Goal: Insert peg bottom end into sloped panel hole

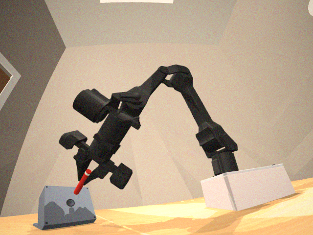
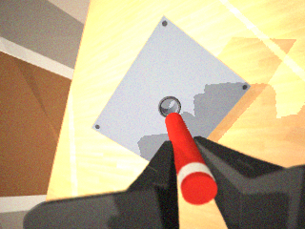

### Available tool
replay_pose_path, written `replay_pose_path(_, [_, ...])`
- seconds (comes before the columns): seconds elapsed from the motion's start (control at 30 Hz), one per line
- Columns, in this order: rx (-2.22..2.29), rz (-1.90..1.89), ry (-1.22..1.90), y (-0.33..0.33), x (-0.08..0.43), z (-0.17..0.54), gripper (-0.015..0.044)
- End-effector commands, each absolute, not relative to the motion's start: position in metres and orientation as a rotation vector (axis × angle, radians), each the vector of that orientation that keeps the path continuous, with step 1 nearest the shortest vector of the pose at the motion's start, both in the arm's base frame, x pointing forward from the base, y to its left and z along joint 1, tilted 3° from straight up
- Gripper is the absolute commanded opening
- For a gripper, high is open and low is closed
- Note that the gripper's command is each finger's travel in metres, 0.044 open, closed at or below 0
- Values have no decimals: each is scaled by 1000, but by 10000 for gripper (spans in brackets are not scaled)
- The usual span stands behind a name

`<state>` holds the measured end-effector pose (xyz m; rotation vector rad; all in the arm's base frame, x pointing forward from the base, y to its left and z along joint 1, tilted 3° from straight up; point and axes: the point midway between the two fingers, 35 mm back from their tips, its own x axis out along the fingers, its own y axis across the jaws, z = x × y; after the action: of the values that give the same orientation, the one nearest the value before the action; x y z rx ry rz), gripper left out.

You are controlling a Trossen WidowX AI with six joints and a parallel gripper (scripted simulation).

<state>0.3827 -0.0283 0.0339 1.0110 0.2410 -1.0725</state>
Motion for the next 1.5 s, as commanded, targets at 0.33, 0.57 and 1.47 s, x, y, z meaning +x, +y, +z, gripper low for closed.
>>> replay_pose_path(0.33, [1005,-1065,224,-34,387,25,0])
replay_pose_path(0.57, [1007,-1066,222,-38,391,21,0])
replay_pose_path(1.47, [1010,-1069,218,-47,396,14,0])
